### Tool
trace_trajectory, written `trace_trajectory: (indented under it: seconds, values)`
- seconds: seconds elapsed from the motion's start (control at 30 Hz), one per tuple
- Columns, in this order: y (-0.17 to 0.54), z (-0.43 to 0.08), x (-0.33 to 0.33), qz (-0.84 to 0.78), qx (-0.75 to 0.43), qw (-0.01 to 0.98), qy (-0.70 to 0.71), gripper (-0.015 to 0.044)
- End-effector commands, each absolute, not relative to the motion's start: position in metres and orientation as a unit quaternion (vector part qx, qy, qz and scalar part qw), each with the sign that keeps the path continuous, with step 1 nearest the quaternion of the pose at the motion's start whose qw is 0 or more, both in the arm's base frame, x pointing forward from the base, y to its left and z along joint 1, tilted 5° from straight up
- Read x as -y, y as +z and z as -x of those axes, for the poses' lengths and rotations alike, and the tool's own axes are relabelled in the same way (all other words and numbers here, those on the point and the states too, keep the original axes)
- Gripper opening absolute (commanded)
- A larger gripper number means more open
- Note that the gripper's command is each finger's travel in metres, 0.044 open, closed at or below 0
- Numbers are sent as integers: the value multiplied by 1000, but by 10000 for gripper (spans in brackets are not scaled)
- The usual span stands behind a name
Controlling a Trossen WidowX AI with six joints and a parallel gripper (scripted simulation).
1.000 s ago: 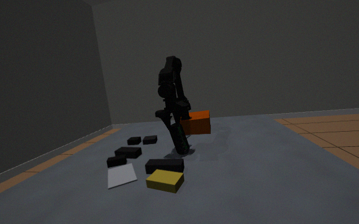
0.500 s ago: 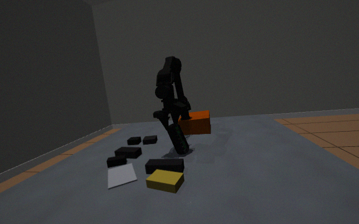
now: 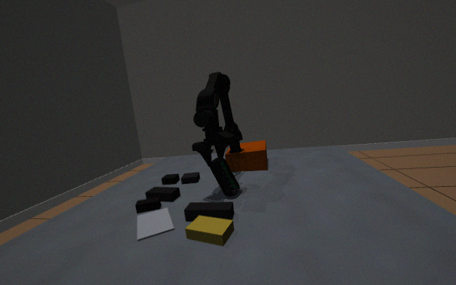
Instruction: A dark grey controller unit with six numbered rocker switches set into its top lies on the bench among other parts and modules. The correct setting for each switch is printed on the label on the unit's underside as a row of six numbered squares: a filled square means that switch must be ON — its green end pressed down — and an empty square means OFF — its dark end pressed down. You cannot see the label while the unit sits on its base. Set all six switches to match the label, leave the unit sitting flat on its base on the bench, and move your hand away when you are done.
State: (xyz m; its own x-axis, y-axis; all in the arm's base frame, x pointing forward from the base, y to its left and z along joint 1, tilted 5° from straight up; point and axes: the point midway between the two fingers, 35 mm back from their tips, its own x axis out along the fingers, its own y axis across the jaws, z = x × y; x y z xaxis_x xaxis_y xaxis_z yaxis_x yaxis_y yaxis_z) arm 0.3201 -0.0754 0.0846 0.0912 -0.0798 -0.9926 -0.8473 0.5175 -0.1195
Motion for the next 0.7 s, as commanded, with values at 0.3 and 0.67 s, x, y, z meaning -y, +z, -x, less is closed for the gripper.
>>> trace_trajectory:
  seconds: [0.3,0.67]
  values:
    - [76,-312,81,382,-602,628,312,336]
    - [72,-309,88,383,-602,628,312,336]
